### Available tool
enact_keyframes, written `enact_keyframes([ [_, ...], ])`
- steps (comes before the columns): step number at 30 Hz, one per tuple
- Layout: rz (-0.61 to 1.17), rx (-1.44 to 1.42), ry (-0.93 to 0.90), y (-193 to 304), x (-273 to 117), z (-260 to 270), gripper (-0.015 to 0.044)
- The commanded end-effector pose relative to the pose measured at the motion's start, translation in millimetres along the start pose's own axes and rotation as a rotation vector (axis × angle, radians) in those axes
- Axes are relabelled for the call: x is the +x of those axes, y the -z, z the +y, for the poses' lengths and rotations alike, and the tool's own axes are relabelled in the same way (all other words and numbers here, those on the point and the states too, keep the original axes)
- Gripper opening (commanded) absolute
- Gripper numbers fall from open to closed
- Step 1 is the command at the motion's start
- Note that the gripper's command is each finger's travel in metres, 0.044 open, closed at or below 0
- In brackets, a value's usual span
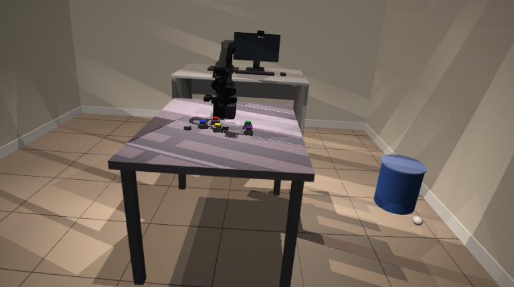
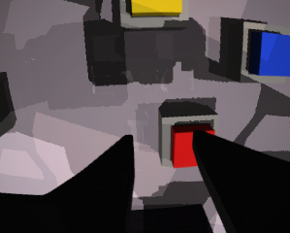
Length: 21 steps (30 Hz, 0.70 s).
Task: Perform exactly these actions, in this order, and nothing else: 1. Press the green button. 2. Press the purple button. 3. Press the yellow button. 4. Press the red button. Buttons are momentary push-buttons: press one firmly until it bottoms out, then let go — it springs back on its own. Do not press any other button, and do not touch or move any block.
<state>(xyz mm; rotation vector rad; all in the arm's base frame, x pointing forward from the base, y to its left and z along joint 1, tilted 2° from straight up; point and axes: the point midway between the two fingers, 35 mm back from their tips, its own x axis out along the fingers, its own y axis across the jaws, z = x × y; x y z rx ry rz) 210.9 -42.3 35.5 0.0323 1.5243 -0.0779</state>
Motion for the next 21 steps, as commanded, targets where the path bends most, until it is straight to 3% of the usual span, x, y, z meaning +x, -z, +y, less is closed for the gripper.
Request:
enact_keyframes([
  [1, -0.001, -0.014, -0.015, -26, -12, 43, 0.0256],
  [7, -0.003, -0.028, -0.034, -46, -30, 126, 0.0400],
  [14, 0.006, 0.002, -0.019, -34, -50, 220, 0.0400],
  [21, 0.006, 0.005, -0.018, -31, -52, 229, 0.0400],
])
